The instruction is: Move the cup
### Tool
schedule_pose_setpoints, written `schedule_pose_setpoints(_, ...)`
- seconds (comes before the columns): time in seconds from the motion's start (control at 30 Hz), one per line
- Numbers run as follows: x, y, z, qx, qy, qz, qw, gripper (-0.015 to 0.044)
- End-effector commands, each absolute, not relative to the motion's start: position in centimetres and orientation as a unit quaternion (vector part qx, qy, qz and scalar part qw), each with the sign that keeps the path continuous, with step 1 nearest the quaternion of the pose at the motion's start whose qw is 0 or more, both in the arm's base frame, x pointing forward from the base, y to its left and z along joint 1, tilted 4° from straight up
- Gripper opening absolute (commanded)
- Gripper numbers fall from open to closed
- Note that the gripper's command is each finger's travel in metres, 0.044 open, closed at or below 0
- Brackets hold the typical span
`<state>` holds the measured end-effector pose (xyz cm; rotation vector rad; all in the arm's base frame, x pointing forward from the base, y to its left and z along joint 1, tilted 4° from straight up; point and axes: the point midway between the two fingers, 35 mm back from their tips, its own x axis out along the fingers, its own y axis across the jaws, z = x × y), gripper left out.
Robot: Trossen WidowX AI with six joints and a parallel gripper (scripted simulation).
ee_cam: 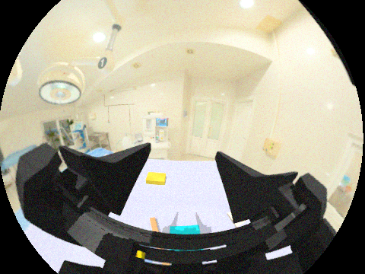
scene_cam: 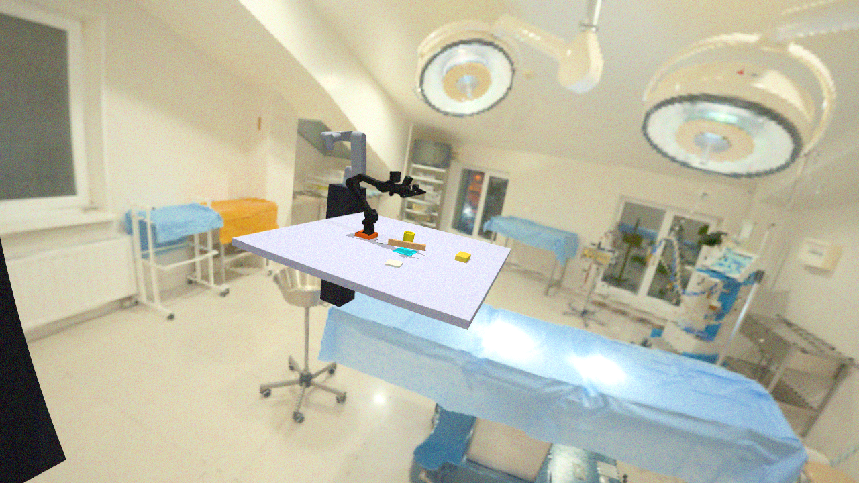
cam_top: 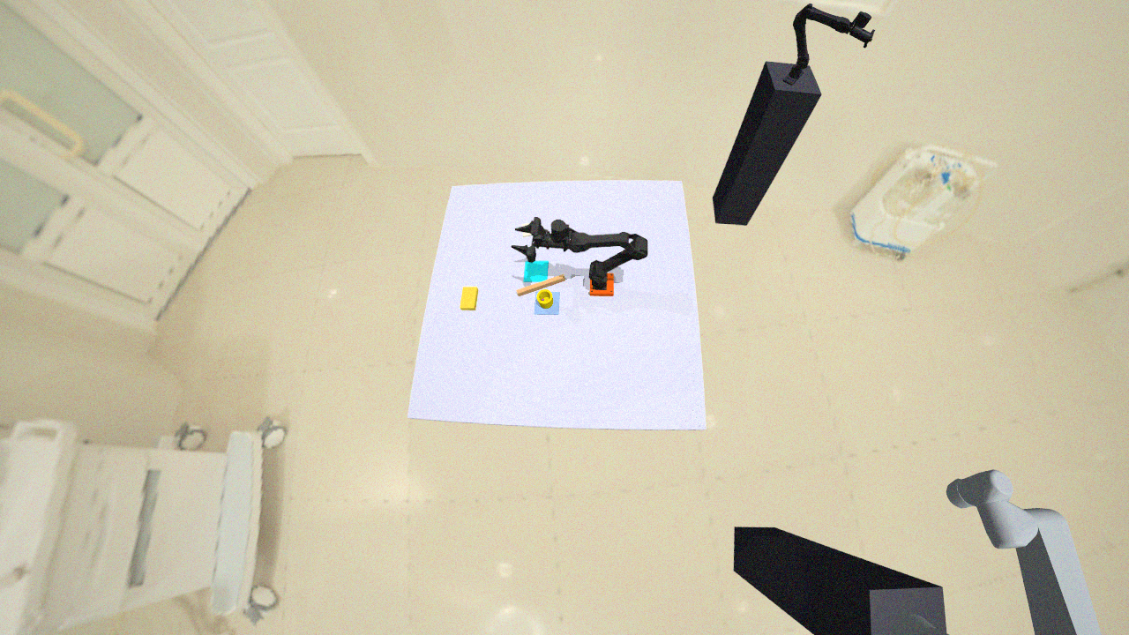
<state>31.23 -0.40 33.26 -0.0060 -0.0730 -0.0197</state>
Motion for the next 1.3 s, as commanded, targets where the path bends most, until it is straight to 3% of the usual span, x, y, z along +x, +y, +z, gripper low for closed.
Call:
schedule_pose_setpoints(0.0, 31.4, -0.2, 32.9, 0.005, -0.028, -0.007, 1.0, 0.0374)
schedule_pose_setpoints(0.27, 32.3, 5.8, 20.1, 0.256, 0.319, -0.023, 0.912, 0.0167)
schedule_pose_setpoints(0.5, 28.0, 8.6, 13.6, 0.334, 0.505, -0.15, 0.781, 0.0167)
schedule_pose_setpoints(0.73, 22.2, 9.0, 10.5, 0.326, 0.605, -0.347, 0.638, 0.0167)
schedule_pose_setpoints(1.27, 22.1, 8.9, 10.4, 0.325, 0.607, -0.353, 0.634, 0.0167)
